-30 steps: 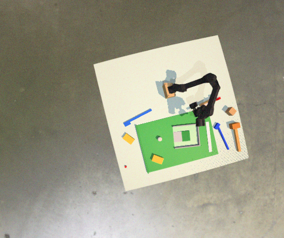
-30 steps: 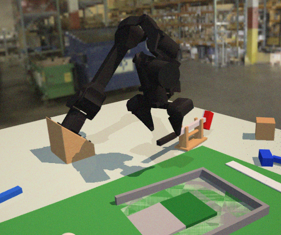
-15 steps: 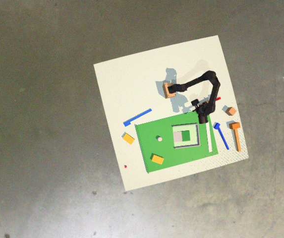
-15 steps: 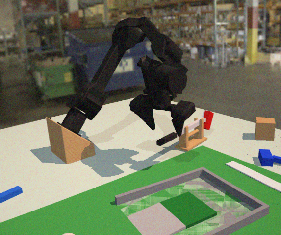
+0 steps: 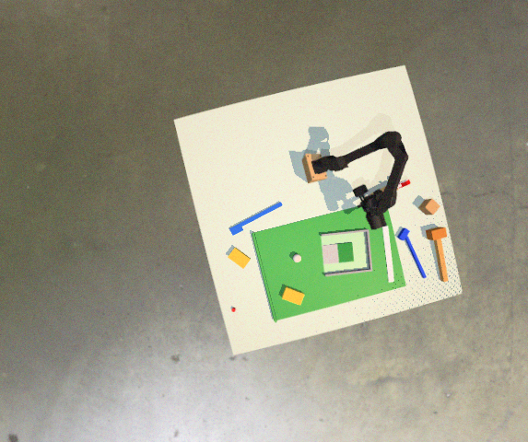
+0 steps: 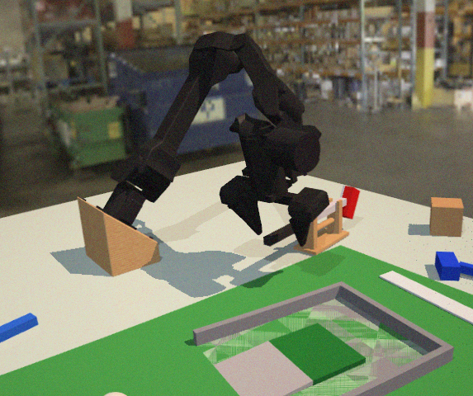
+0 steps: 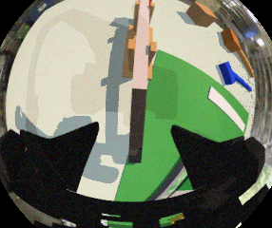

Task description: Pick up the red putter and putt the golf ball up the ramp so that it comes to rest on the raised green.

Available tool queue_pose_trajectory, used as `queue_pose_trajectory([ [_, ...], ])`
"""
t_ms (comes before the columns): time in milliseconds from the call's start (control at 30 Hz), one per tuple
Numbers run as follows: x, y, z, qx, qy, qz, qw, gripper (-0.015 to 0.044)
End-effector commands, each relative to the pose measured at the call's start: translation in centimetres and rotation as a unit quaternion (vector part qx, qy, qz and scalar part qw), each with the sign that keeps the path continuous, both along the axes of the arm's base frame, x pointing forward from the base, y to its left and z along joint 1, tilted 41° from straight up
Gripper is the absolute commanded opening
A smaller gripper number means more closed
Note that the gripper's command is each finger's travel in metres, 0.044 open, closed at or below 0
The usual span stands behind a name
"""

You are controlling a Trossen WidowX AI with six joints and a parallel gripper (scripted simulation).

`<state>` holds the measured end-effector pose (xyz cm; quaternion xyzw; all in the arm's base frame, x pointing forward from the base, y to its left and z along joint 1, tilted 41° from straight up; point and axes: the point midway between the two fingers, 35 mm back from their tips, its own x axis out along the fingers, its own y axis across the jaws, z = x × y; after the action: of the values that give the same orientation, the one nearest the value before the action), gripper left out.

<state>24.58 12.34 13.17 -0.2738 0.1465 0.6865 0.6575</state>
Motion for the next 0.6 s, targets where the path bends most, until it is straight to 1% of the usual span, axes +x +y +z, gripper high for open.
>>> queue_pose_trajectory([
  [0, 0.0, 0.3, -0.3, 0.002, 0.002, -0.001, 1.0, 0.044],
  [467, 0.1, 1.6, -1.8, 0.003, 0.002, -0.001, 1.0, 0.044],
  [567, 0.1, 1.4, -1.5, 0.002, -0.001, 0.0, 1.0, 0.0361],
])
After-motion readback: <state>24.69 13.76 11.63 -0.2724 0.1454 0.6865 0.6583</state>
